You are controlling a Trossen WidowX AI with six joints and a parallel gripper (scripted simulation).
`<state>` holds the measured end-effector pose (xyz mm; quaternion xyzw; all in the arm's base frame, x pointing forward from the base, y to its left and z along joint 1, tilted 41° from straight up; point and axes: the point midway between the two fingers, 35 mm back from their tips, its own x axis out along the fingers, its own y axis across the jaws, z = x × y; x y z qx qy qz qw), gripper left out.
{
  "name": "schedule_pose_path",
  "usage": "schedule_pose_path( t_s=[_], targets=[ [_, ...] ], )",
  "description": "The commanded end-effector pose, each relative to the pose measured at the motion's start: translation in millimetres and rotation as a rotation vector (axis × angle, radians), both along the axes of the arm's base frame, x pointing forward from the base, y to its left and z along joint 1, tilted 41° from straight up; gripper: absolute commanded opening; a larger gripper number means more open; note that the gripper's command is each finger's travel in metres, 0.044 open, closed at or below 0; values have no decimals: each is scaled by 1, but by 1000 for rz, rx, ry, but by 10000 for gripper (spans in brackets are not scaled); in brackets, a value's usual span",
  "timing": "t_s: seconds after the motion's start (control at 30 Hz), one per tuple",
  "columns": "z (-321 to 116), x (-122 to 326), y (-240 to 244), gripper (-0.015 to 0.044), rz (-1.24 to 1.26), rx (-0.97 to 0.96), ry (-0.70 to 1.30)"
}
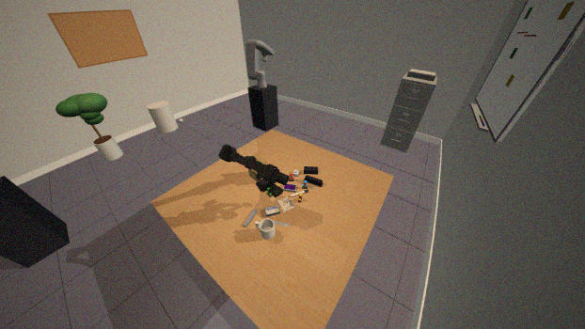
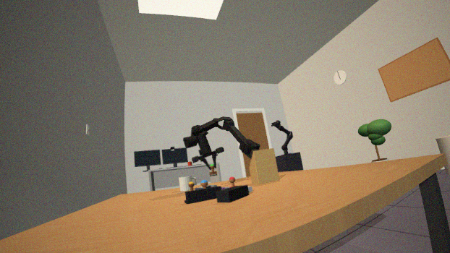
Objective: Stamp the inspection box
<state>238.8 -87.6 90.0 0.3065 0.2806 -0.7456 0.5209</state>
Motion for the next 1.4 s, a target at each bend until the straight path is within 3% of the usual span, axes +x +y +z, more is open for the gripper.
schedule_pose_path(
  t_s=[0.0, 1.37],
  targets=[
    [1, -15, -3, 0, 3, -3, 4],
    [-40, -30, -42, 0, 3, -4, 3]
  ],
)
